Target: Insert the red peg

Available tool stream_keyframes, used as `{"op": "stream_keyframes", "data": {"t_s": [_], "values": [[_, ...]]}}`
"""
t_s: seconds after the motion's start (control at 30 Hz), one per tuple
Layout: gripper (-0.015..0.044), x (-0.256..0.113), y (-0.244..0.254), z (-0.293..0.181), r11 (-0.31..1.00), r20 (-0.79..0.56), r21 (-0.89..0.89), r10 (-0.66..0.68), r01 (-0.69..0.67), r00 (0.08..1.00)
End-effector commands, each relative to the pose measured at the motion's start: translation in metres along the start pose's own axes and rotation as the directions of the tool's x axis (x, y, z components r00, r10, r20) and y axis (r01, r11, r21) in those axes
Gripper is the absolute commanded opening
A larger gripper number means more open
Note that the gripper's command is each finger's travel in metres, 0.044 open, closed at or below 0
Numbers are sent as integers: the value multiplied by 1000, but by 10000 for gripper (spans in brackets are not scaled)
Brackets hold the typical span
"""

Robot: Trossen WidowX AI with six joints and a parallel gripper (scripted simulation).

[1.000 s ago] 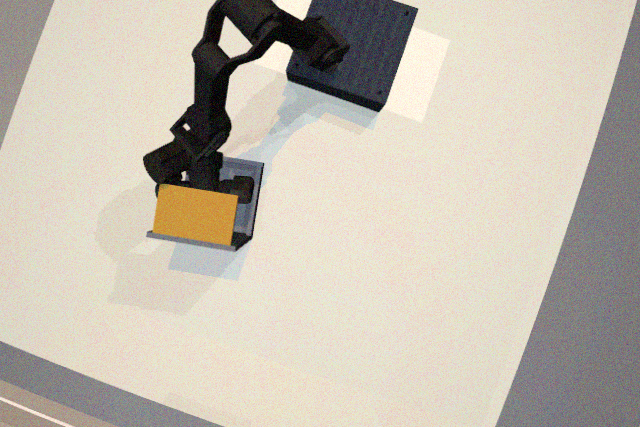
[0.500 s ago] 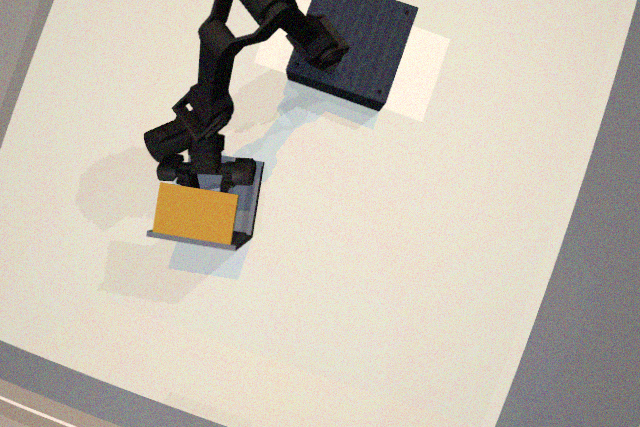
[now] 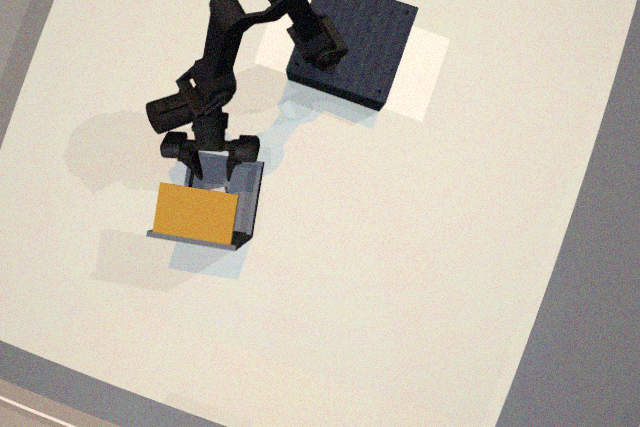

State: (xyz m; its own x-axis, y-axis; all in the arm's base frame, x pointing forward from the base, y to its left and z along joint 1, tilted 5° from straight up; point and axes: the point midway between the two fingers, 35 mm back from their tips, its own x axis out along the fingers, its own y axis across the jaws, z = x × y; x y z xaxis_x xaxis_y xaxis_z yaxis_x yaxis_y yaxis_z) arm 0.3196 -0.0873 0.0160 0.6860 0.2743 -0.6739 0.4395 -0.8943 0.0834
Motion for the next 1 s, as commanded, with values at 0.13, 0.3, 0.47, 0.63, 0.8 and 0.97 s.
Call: {"op": "stream_keyframes", "data": {"t_s": [0.13,0.3,0.47,0.63,0.8,0.97], "values": [[440,-26,0,-3,1000,2,-5,-7,7,1000],[440,-45,0,-7,1000,4,-5,-7,7,1000],[440,-64,-1,-11,1000,5,-5,-7,7,1000],[440,-83,-5,-15,1000,4,-4,-7,7,1000],[440,-97,-9,-17,1000,2,-3,-6,6,1000],[440,-97,-9,-17,1000,2,-3,-6,6,1000]]}}
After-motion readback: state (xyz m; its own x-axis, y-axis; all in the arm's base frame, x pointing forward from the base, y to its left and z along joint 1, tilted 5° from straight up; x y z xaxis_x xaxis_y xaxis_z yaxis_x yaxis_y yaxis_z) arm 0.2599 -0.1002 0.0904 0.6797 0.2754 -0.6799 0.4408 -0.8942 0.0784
